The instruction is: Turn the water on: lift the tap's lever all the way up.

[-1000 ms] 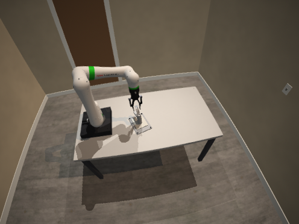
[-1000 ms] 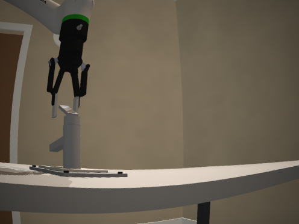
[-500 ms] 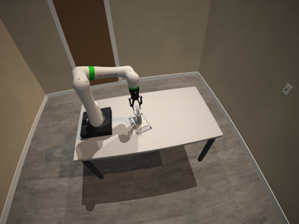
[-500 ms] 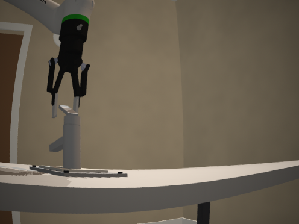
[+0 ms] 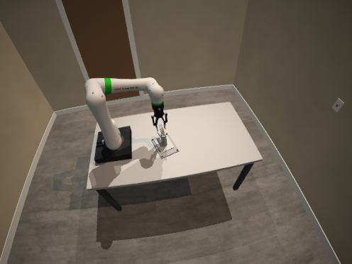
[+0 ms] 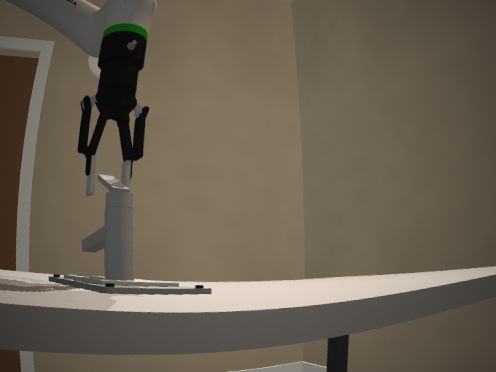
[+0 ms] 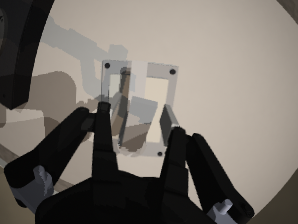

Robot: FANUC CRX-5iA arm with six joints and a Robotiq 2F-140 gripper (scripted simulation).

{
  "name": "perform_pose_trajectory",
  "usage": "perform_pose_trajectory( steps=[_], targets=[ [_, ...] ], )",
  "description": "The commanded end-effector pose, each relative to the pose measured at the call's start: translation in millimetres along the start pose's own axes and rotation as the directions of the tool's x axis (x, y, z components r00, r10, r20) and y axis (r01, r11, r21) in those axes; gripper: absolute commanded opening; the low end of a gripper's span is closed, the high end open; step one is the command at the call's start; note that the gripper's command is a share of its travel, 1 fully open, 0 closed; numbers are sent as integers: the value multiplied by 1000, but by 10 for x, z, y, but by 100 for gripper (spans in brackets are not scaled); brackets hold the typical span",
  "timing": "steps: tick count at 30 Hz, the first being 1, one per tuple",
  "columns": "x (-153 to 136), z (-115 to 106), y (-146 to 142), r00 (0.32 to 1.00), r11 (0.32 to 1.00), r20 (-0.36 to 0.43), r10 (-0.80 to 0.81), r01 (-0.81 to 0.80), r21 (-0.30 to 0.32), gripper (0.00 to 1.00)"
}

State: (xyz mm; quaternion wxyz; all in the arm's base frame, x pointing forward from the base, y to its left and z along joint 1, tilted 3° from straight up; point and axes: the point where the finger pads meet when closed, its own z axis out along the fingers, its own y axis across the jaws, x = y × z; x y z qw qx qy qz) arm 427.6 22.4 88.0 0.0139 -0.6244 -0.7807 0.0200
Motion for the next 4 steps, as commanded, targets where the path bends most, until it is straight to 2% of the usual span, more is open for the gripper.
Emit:
perform_pose_trajectory(
  steps=[1, 4],
  targets=[
    [0, -2, 2, 1000, 1000, 0, 0, 0, 0, 40],
    [0, -2, 2, 1000, 1000, 0, 0, 0, 0, 40]
  ],
)
